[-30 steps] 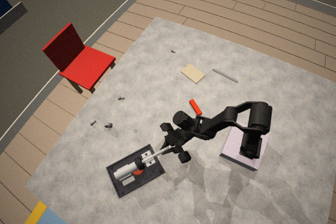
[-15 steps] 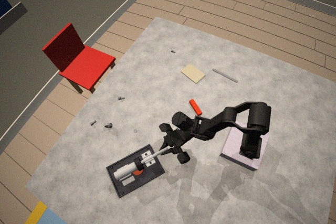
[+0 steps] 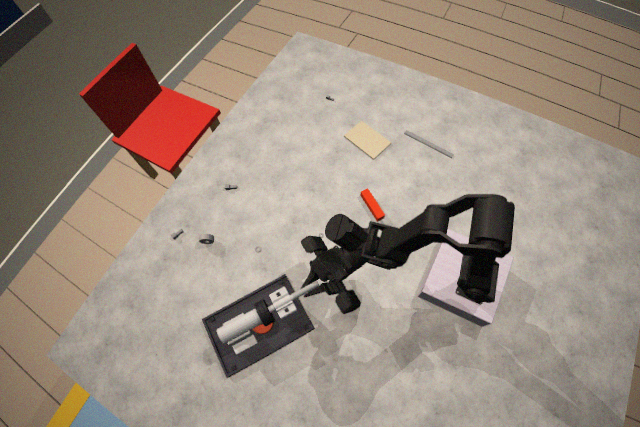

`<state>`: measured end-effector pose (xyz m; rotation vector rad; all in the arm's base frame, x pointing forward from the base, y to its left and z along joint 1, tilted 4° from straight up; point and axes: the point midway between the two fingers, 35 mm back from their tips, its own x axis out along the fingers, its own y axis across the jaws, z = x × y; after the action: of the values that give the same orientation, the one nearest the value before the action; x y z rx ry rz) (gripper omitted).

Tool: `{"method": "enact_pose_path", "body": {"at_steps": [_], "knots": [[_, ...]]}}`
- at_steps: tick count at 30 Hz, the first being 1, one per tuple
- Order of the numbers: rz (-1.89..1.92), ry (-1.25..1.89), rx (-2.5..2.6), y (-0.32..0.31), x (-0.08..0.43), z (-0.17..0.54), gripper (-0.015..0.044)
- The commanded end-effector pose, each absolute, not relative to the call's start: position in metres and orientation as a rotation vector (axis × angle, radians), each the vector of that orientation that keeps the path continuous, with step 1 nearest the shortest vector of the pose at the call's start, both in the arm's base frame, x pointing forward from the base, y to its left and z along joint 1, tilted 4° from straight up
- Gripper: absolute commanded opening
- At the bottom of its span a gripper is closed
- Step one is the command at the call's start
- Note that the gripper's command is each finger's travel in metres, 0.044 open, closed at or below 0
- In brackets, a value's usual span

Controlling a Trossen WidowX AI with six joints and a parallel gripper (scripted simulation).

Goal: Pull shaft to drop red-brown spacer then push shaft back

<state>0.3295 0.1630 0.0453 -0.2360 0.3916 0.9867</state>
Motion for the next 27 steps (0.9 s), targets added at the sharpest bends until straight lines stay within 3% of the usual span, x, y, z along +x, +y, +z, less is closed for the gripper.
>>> {"method": "enact_pose_path", "body": {"at_steps": [1,27], "knots": [[0.986,0.392,-0.232,0.1646,0.3306,0.0458,0.0],[0.986,0.392,-0.232,0.1717,0.3349,0.0467,0.0]]}}
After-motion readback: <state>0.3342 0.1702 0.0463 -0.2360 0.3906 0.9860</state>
